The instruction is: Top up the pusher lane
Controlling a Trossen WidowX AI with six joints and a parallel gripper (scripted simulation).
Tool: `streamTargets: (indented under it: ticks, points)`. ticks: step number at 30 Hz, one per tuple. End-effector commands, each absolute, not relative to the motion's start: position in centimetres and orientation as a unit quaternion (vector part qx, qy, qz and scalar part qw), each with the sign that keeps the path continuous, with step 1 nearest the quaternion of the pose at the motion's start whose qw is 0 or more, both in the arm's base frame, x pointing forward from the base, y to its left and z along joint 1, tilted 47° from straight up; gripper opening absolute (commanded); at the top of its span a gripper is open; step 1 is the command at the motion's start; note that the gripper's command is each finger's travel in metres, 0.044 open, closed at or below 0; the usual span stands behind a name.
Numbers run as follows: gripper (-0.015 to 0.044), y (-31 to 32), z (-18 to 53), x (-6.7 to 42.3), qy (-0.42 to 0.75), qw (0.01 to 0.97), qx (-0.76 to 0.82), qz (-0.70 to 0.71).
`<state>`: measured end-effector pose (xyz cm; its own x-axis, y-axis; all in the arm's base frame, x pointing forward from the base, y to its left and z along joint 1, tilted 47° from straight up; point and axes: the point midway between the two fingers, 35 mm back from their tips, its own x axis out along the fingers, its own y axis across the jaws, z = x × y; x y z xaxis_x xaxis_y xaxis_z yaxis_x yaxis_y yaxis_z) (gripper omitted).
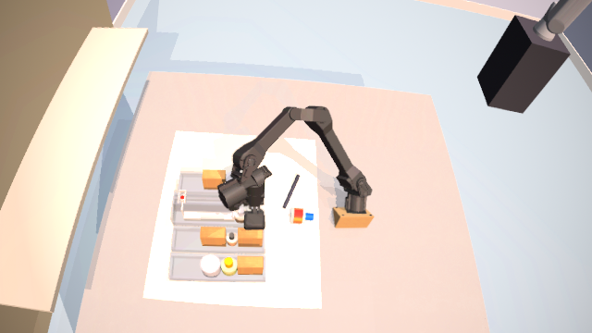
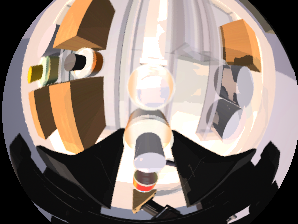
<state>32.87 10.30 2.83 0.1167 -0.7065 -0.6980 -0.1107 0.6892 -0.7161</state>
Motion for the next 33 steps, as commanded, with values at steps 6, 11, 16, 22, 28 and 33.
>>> streamTargets:
  ticks: [6, 11, 16, 22, 28, 33]
  points:
    - [0.0, 10.14, 2.76, 33.34, 0.618, 0.678, -0.329, -0.224]
    - [0.0, 10.04, 2.67, 33.35, 0.618, 0.678, -0.329, -0.224]
    - [0.0, 9.94, 2.58, 33.36, 0.618, 0.678, -0.329, -0.224]
    - [0.0, 9.83, 2.46, 33.36, 0.618, 0.678, -0.329, -0.224]
    - [0.0, 9.71, 2.35, 33.36, 0.618, 0.678, -0.329, -0.224]
    - [0.0, 9.61, 2.26, 33.36, 0.618, 0.678, -0.329, -0.224]
